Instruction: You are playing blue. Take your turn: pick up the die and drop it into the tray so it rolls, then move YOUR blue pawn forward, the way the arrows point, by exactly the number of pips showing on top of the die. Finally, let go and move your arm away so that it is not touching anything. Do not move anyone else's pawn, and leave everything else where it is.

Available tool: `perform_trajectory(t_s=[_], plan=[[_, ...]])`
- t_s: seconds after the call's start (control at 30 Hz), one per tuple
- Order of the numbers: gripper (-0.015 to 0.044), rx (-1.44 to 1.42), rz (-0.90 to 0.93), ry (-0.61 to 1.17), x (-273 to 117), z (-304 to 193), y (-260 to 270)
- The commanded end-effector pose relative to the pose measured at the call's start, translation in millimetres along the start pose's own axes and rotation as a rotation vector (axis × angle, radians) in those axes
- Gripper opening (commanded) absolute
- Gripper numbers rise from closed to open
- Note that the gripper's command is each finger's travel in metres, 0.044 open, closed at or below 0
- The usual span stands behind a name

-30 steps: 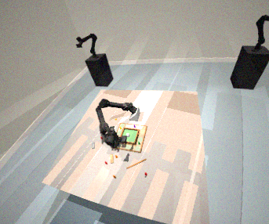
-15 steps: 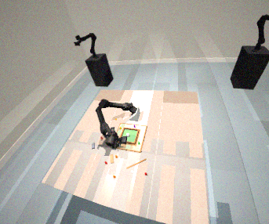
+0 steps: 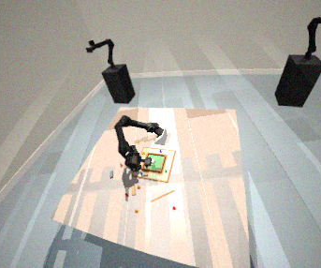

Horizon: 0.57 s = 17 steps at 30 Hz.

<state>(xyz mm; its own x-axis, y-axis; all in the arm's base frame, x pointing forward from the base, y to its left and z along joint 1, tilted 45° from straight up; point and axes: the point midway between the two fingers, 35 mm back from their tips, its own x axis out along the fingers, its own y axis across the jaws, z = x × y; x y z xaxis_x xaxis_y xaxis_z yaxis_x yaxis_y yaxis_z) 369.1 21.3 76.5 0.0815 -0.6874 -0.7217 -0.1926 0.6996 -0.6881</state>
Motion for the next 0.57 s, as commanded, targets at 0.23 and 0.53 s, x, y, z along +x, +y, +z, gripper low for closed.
perform_trajectory(t_s=[0.23,0.53], plan=[[0.044,0.083,0.023,0.004,-68.5,-141.0,83.4],[0.044,0.052,0.035,-0.013,-63.9,-106.9,76.5]])
